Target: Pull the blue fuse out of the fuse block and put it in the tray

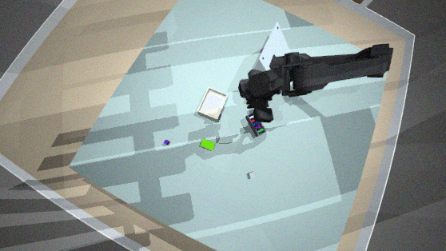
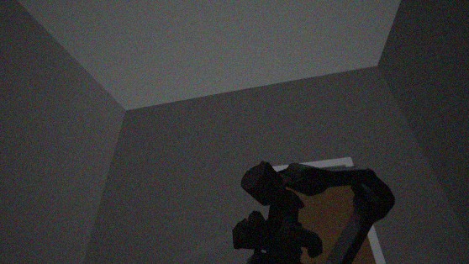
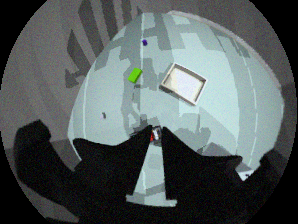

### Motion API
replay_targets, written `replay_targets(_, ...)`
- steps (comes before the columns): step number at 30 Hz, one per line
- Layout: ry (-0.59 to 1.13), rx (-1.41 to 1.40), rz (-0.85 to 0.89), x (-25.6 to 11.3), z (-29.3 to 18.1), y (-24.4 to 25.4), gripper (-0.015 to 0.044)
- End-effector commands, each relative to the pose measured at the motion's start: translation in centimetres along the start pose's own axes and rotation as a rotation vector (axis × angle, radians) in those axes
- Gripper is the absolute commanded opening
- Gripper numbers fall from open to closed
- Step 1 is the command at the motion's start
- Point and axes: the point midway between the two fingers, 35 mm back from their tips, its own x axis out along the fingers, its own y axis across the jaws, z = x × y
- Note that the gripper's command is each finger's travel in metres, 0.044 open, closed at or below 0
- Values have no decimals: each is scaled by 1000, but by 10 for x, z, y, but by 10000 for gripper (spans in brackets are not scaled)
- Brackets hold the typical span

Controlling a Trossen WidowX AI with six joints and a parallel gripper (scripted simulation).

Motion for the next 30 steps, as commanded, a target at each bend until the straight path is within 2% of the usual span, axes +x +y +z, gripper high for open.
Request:
replay_targets(1, 160, -205, -41, 31, -30, 25, 66)
replay_targets(5, 340, -430, -80, 66, -72, 45, 66)
replay_targets(7, 372, -467, -86, 70, -80, 41, 66)
replay_targets(30, 372, -467, -86, 86, -86, 37, 66)
